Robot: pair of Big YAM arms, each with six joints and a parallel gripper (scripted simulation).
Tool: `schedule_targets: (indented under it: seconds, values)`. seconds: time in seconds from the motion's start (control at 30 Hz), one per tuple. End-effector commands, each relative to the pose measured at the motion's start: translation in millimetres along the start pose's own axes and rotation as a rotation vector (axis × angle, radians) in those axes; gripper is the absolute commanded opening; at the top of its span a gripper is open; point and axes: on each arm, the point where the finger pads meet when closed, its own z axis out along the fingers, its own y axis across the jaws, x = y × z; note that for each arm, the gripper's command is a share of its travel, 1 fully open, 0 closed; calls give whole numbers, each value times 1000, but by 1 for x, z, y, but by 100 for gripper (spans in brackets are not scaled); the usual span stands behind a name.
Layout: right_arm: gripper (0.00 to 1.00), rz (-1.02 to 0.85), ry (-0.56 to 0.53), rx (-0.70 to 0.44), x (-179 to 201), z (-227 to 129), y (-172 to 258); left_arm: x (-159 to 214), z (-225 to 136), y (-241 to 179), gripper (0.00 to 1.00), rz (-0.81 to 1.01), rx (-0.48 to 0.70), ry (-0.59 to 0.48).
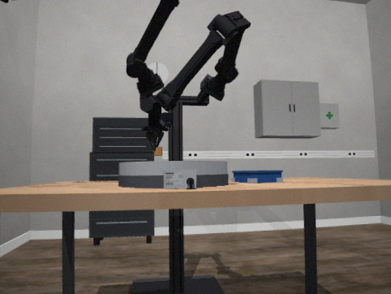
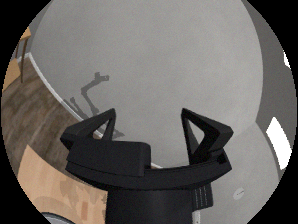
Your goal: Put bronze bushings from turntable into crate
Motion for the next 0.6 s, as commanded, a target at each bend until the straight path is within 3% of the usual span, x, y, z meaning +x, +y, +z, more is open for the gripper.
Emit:
schedule_targets:
  seconds: [0.0, 0.2, 0.57]
  values:
    - [100, -9, -54, 15, -33, -4, -7, -13, -2, 8, 0, -10, -2, -6]
    - [100, -9, -54, 15, -33, -4, -7, -15, -8, 11, 0, 1, 13, -5]
    - [100, -9, -54, 15, -33, -4, -7, -69, -4, 83, 0, -3, -5, -3]
